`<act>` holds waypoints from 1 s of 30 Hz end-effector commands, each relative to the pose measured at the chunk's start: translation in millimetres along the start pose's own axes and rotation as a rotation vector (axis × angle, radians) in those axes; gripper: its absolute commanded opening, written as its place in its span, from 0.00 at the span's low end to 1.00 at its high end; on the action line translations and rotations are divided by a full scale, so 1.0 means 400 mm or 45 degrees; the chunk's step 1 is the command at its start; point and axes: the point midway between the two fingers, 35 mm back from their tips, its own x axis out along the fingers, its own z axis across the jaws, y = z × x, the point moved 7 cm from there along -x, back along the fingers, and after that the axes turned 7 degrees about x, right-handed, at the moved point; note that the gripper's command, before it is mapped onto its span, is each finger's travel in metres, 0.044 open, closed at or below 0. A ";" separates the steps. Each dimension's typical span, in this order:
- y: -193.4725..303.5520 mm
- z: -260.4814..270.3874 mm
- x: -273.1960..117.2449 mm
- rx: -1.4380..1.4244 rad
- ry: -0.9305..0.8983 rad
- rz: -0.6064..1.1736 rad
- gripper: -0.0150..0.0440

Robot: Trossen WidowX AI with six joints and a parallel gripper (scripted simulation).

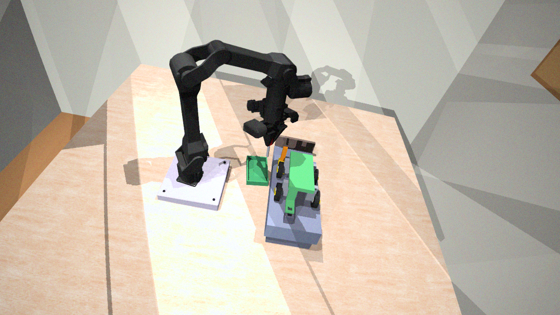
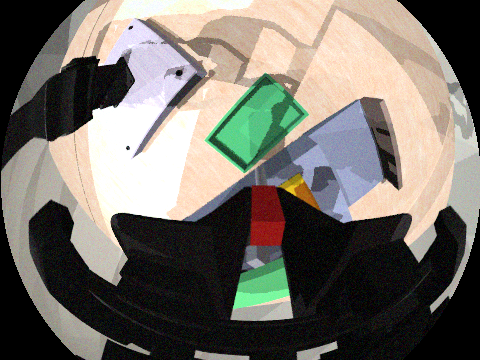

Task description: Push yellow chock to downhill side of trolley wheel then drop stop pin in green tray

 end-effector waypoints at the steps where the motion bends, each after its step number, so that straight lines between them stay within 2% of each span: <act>1: 0.005 0.006 0.002 -0.167 0.018 -0.030 0.25; 23: 0.036 0.018 0.004 -1.000 0.139 -0.142 0.25; 30: 0.038 0.018 0.004 -1.055 0.150 -0.146 0.25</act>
